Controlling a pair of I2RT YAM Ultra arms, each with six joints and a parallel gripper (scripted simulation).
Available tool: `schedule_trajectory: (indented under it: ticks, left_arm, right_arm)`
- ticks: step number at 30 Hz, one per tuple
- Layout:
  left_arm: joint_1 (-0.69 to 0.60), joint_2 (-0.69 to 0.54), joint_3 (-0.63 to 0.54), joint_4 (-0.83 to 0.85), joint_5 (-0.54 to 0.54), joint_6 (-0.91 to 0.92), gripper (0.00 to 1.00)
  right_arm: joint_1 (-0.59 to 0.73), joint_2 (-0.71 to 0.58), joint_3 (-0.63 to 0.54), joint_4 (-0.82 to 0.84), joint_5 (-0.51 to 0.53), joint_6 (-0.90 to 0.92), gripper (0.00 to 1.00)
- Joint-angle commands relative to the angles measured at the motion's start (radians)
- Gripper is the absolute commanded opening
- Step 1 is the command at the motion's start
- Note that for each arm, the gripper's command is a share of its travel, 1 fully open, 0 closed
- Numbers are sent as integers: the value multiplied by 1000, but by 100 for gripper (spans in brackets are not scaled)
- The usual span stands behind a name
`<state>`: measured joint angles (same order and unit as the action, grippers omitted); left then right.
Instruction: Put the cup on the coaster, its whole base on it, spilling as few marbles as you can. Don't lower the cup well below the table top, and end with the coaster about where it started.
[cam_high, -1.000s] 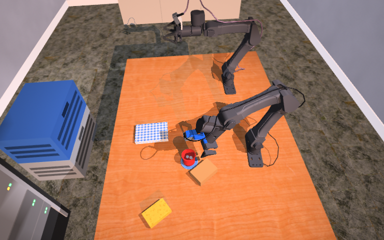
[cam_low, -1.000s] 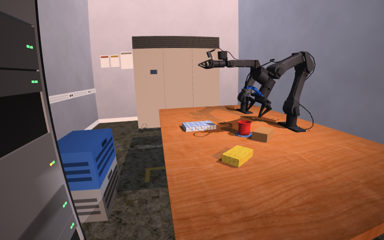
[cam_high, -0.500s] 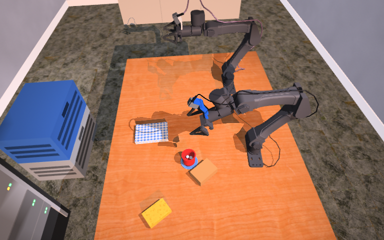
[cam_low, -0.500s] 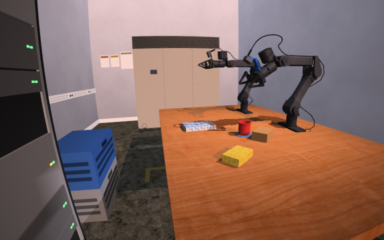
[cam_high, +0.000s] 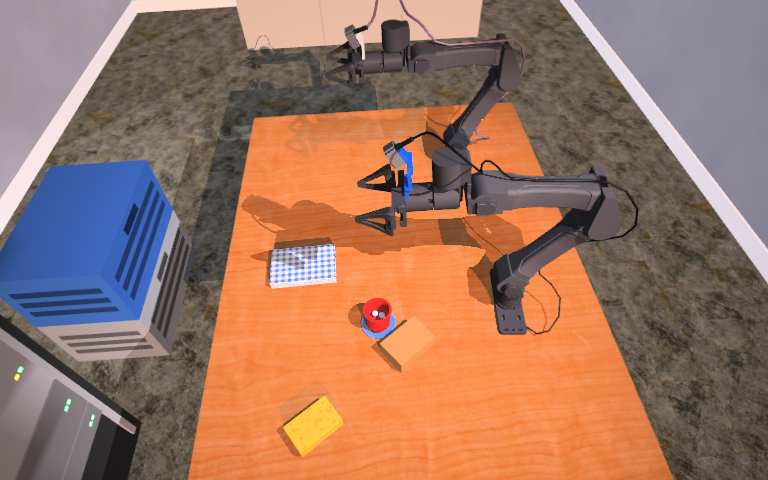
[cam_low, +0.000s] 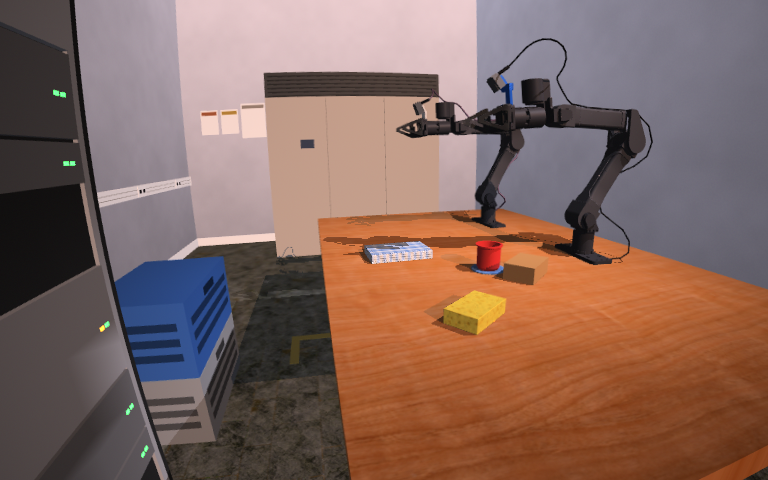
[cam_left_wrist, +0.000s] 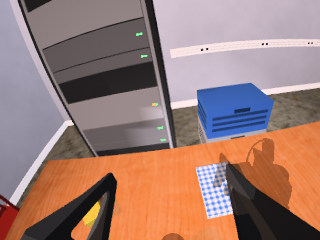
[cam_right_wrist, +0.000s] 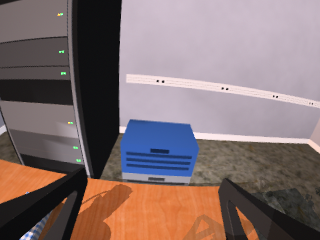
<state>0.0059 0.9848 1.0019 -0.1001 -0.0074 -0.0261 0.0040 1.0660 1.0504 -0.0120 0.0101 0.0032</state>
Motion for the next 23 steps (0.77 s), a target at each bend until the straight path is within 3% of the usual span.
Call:
schedule_trajectory:
  ticks: [1,23]
  left_arm:
    - [-12,44,44,114,13,35,100]
    - [-12,67,59,105,7,26,100]
  right_arm:
    - [-10,-30,-9,17,-9,-3,100]
    - [-10,-30,-9,17,-9,-3,100]
